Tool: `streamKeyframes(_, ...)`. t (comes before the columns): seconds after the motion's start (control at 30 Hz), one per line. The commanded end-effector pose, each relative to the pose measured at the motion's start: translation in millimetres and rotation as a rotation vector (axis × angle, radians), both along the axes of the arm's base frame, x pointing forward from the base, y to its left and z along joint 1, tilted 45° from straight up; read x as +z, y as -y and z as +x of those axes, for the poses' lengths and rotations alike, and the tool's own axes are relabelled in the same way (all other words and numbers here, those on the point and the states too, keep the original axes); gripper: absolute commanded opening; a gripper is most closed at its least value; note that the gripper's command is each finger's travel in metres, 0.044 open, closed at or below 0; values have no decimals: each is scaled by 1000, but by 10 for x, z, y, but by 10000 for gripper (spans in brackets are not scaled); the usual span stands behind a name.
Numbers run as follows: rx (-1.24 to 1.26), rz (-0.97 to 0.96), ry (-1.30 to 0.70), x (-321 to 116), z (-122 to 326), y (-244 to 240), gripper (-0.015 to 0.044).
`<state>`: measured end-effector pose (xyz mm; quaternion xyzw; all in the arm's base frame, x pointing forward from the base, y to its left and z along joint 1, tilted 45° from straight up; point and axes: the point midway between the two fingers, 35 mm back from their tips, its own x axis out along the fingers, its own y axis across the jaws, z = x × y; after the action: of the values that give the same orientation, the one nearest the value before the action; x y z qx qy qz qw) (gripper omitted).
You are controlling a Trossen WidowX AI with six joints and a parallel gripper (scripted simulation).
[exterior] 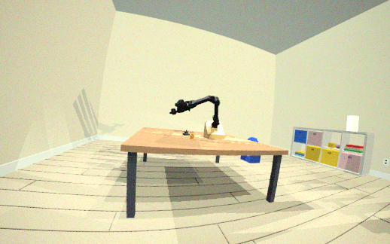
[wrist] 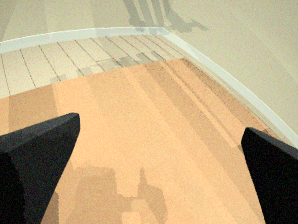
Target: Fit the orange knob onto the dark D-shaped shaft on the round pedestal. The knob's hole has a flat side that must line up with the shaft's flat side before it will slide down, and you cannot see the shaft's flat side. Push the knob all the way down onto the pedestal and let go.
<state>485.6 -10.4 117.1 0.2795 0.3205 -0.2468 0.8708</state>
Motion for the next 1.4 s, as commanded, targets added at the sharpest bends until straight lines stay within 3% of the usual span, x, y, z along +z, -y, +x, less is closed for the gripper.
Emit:
streamKeyframes(0.0,-29,489,-193,-364,-522,-547,440)
streamKeyframes(0.2,-197,985,-521,-499,-1240,-1101,440)
streamKeyframes(0.4,-511,1420,-959,-288,-1969,-1543,440)
streamKeyframes(1.37,-538,1446,-996,-530,-2030,-1832,440)
